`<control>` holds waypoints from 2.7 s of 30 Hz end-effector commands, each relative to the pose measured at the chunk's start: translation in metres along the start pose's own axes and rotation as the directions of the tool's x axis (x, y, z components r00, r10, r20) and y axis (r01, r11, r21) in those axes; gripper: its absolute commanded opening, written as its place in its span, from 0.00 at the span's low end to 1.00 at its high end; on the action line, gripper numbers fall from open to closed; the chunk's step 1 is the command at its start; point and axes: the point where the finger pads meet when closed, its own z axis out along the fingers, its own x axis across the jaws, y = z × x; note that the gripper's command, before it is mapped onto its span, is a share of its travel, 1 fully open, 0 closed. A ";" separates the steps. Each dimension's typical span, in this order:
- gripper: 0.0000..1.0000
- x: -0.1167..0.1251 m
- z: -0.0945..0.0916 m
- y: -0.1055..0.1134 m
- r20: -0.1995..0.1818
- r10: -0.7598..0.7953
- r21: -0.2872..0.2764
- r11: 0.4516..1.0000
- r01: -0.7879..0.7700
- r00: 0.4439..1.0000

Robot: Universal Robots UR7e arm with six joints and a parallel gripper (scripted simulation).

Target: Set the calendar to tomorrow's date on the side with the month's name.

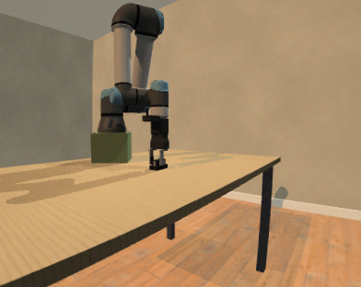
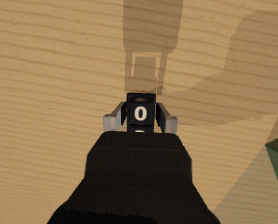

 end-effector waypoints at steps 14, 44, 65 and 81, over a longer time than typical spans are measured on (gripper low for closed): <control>0.87 0.000 0.000 0.000 0.001 0.000 0.001 1.000 0.000 1.000; 0.57 0.000 0.000 0.000 0.001 0.000 0.001 1.000 0.000 1.000; 0.57 0.000 -0.001 0.000 0.001 0.000 0.001 1.000 0.000 1.000; 0.57 0.000 -0.026 0.000 0.001 0.000 0.001 1.000 0.000 1.000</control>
